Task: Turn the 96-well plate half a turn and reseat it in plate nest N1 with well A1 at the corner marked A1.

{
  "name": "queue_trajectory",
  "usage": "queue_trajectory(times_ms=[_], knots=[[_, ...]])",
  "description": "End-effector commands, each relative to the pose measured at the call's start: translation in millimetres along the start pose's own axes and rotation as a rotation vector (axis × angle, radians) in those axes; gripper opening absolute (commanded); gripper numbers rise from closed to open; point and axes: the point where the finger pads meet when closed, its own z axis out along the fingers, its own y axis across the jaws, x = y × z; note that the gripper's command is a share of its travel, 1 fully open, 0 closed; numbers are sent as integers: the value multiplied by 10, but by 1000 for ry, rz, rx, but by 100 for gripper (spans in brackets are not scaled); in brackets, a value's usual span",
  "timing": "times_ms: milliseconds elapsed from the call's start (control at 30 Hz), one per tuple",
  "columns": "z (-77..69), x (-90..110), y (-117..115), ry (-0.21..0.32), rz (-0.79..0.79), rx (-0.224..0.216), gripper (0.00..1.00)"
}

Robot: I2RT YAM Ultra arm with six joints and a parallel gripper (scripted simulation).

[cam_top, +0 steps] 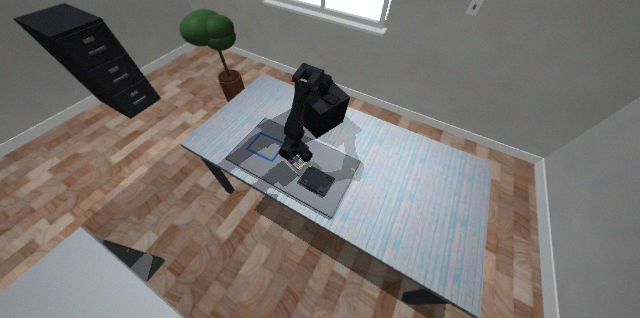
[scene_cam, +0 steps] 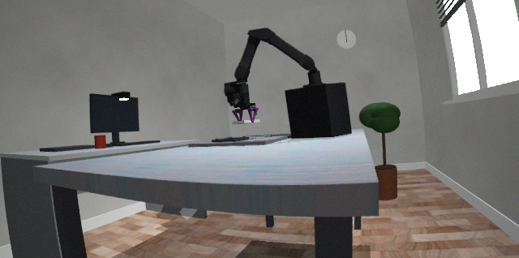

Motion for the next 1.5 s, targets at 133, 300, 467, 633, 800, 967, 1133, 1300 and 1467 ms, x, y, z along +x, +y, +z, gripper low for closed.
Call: queue_trajectory(times_ms=[133,300,467,633,800,967,1133,1300,1467], knots=[[-97,162,-132,-20,-16,35,0],[-89,328,-158,-19,-16,35,0],[-85,428,-174,-19,-16,35,0],[-77,594,-201,-18,-16,35,0],[-70,760,-228,-18,-16,35,0],[-64,892,-249,-17,-16,35,0],[-58,1025,-270,-17,-16,35,0],[-51,1191,-297,-16,-16,35,0],[-45,1357,-323,-16,-16,35,0]])
